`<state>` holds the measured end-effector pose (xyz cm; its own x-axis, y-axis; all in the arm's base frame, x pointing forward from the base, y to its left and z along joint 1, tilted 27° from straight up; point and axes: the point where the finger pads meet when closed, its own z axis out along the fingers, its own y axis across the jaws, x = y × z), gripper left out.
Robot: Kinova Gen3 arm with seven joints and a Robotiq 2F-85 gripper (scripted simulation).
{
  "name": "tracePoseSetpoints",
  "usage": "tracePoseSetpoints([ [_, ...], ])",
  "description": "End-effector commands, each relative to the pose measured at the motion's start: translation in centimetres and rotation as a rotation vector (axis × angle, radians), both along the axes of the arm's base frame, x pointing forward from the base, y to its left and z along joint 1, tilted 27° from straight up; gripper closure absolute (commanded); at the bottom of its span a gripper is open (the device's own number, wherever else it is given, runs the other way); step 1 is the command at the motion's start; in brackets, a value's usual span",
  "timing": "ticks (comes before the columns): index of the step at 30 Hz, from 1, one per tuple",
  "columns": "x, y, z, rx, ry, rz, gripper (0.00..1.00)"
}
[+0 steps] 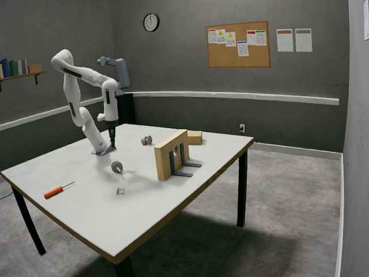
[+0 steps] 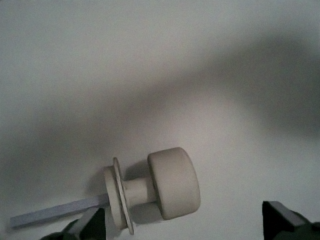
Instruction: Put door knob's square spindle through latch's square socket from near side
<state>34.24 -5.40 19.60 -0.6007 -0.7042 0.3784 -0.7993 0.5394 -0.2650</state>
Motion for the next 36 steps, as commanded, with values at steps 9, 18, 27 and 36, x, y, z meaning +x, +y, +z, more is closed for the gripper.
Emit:
tracePoseSetpoints([
  [9, 0.03, -0.09, -0.44, -0.001, 0.005, 0.001, 0.10],
  [18, 0.03, -0.09, -0.48, -0.005, 0.028, 0.037, 0.10],
  [27, 0.05, -0.12, -0.61, -0.017, 0.112, 0.164, 0.10],
  [36, 0.08, -0.14, -0.72, -0.025, 0.190, 0.280, 0.10],
])
